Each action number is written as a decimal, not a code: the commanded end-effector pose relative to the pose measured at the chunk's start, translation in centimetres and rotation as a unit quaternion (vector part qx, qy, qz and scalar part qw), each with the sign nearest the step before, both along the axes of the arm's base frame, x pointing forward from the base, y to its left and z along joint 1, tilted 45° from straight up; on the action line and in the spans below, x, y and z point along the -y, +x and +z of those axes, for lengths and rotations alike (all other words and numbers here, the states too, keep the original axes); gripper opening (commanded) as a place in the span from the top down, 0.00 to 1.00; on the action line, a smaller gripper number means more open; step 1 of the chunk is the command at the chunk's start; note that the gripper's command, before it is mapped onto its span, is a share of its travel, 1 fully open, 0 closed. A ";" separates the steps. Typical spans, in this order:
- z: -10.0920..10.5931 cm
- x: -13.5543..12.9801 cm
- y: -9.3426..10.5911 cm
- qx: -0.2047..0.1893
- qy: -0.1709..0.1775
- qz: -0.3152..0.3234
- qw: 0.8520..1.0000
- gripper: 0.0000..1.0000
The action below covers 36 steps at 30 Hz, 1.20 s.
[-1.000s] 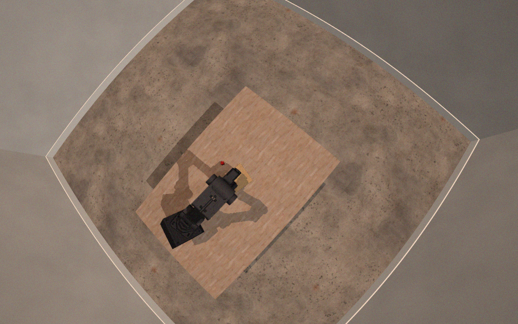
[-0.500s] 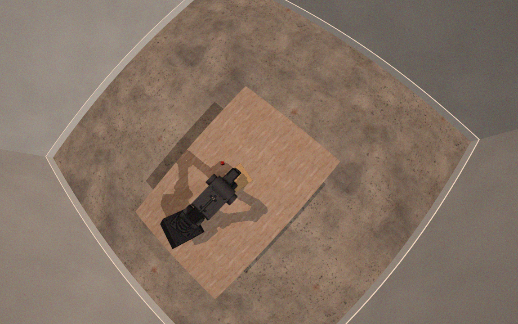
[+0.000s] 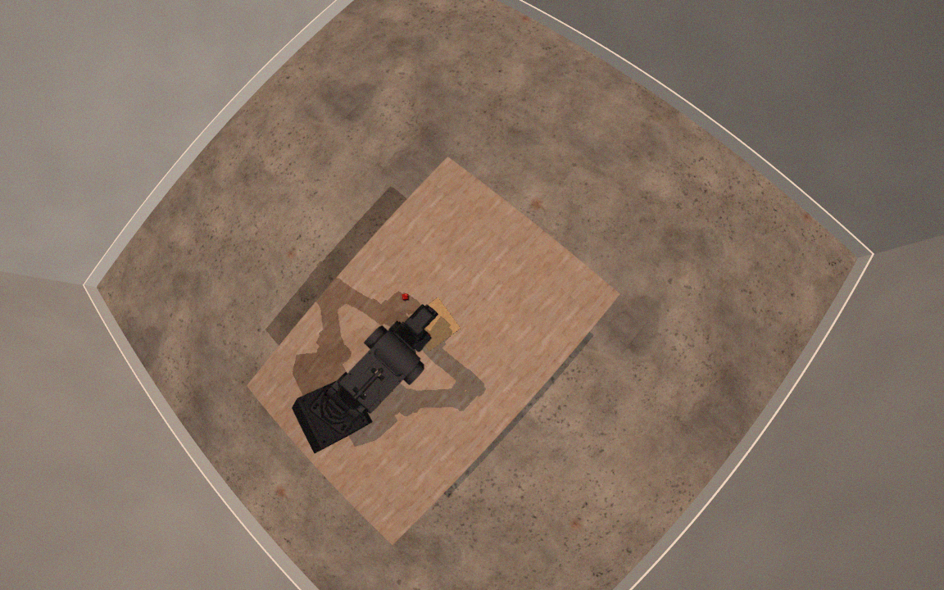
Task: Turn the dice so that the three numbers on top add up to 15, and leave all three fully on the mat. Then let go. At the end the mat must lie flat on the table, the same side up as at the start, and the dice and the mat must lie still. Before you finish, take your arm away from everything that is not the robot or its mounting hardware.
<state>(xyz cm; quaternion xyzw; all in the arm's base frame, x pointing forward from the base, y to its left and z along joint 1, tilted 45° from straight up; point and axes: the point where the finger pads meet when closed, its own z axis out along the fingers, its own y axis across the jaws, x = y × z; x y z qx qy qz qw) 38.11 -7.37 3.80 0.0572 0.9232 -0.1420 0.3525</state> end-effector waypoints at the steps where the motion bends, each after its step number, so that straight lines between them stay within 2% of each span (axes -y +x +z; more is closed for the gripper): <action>1: 1.7 -0.8 -1.1 0.010 0.004 0.000 1.000 0.66; 7: 3.9 -1.7 -3.1 0.011 0.004 0.000 1.000 0.66; 17: 5.7 -2.2 -4.5 0.013 0.004 -0.002 1.000 0.66; 20: 5.5 -2.0 -4.6 0.009 0.005 -0.006 1.000 0.66; 21: 5.0 -2.0 -4.6 0.001 0.005 -0.006 1.000 0.00; 36: 5.1 -2.0 -4.6 0.003 0.003 -0.004 1.000 0.00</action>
